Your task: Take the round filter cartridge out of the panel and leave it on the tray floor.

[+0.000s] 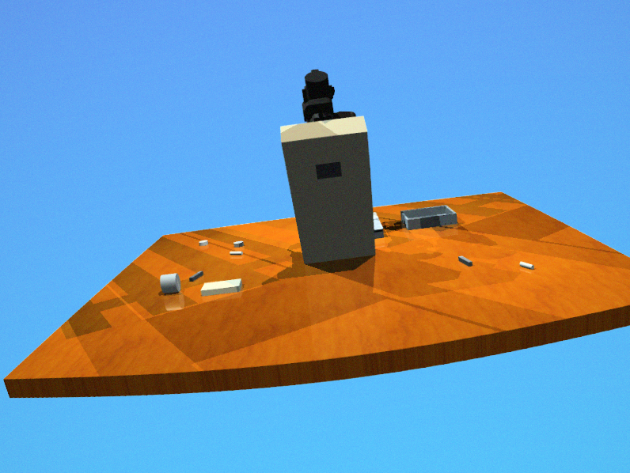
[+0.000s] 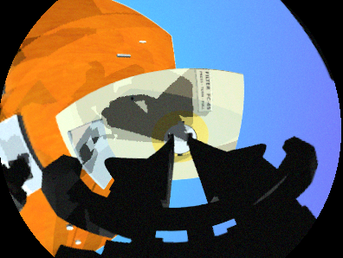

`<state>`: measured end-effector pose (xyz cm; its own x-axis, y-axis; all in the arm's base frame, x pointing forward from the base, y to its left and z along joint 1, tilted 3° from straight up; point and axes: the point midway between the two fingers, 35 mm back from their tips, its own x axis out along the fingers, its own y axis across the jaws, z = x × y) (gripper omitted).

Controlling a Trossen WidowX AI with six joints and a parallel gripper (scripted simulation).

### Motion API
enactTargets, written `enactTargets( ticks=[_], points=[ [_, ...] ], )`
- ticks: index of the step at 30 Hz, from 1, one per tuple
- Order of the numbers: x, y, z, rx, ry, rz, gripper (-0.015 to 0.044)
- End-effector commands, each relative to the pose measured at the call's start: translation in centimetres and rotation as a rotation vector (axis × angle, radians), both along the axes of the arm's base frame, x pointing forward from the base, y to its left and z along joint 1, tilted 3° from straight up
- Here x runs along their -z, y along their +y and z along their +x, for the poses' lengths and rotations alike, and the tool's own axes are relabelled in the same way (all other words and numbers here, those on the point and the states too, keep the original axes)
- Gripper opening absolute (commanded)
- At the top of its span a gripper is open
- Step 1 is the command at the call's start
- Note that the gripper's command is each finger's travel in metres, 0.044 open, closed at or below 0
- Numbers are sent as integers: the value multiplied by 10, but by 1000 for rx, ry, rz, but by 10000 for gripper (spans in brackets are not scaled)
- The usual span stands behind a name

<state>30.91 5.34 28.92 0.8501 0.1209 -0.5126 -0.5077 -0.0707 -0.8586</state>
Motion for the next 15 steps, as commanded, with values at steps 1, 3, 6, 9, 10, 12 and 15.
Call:
enactTargets(
  ticks=[1,3,6,9,10,12,15],
  points=[
    [0,1,0,-5,-1,-2,95],
    [1,1,1,-5,-1,-2,95],
    [2,1,3,-5,-1,-2,95],
    [2,1,3,-5,-2,-2,95],
    [2,1,3,-5,-2,-2,95],
    [3,1,4,-5,-2,-2,95],
    [5,2,8,-5,-2,-2,95]
  ],
)
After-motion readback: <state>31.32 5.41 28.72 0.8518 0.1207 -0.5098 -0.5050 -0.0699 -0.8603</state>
